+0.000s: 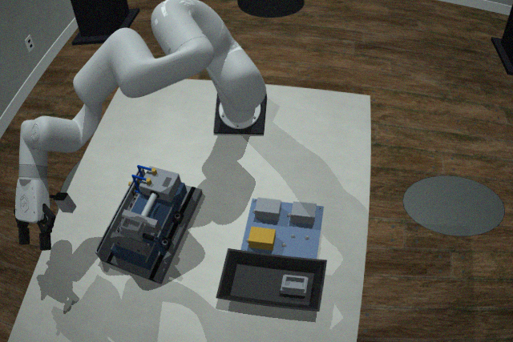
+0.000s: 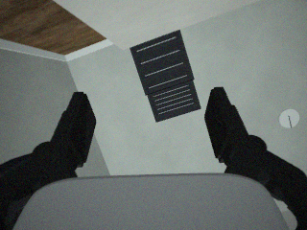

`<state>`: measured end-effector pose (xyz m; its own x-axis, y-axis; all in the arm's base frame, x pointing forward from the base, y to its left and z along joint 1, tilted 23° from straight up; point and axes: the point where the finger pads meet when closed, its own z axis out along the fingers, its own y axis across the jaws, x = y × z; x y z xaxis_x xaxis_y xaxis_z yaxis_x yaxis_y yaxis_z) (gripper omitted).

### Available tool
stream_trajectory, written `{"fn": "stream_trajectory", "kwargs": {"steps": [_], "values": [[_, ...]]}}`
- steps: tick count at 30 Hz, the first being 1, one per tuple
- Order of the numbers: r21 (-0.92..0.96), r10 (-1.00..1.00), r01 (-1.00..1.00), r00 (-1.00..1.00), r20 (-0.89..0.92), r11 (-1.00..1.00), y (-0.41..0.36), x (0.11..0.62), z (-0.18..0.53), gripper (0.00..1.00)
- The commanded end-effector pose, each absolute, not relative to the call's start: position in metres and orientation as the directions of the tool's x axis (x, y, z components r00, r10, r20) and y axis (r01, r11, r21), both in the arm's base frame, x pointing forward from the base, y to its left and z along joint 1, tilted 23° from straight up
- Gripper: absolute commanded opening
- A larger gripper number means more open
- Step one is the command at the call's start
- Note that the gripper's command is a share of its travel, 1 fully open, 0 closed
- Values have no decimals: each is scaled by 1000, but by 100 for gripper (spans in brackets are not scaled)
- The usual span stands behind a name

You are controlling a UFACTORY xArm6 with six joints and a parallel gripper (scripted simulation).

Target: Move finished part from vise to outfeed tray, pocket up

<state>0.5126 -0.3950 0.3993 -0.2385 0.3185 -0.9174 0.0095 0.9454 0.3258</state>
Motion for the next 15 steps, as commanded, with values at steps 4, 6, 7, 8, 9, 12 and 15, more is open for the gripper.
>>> {"fn": "stream_trajectory", "kwargs": {"steps": [4, 6, 7, 8, 9, 12, 15], "values": [[142, 95, -106, -361, -928, 984, -349, 508, 395, 100], [96, 35, -141, -387, -921, 985, -337, 506, 393, 100], [73, 4, -158, -399, -917, 985, -332, 505, 392, 100], [51, -26, -176, -411, -911, 983, -326, 503, 390, 100], [51, -26, -176, -411, -911, 983, -326, 503, 390, 100], [-25, -133, -242, -444, -886, 970, -308, 498, 386, 100], [-74, -207, -289, -462, -863, 954, -296, 493, 382, 100]]}}
